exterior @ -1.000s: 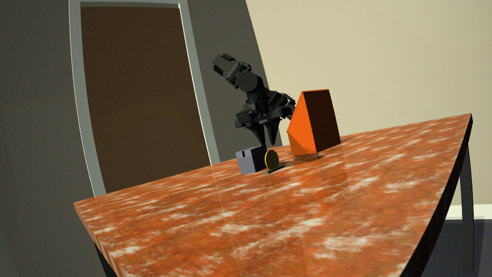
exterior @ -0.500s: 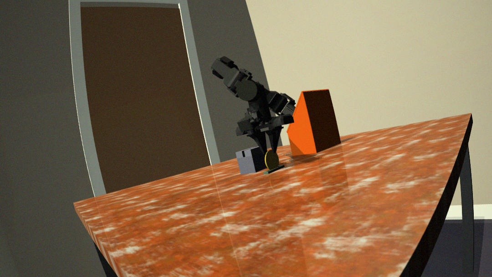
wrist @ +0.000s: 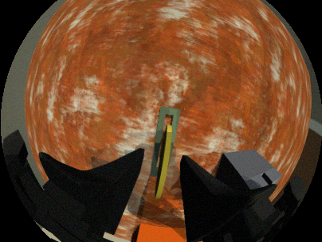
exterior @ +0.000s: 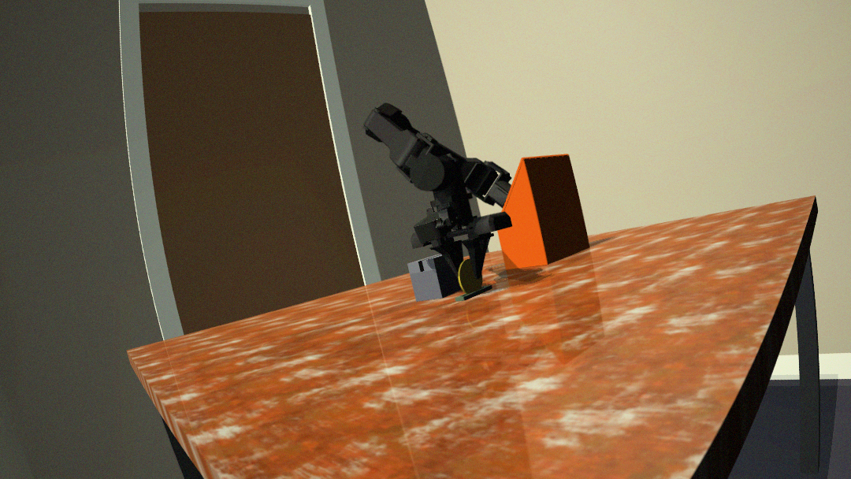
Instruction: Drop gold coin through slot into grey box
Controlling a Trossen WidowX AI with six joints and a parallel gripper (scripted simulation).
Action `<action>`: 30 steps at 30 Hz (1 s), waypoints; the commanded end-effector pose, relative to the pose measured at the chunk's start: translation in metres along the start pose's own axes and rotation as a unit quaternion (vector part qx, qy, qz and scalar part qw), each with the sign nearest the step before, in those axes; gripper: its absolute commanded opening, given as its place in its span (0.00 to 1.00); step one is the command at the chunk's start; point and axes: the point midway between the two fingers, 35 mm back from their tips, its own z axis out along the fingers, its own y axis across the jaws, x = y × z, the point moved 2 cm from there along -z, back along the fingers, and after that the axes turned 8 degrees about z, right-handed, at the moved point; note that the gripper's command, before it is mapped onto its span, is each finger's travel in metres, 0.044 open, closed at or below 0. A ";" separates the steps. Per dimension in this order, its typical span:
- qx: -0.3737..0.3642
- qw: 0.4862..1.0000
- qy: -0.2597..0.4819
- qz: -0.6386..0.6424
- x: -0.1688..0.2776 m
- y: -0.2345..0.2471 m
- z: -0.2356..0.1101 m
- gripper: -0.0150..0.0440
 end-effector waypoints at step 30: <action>0.003 1.000 0.001 -0.005 0.002 0.000 0.006 0.25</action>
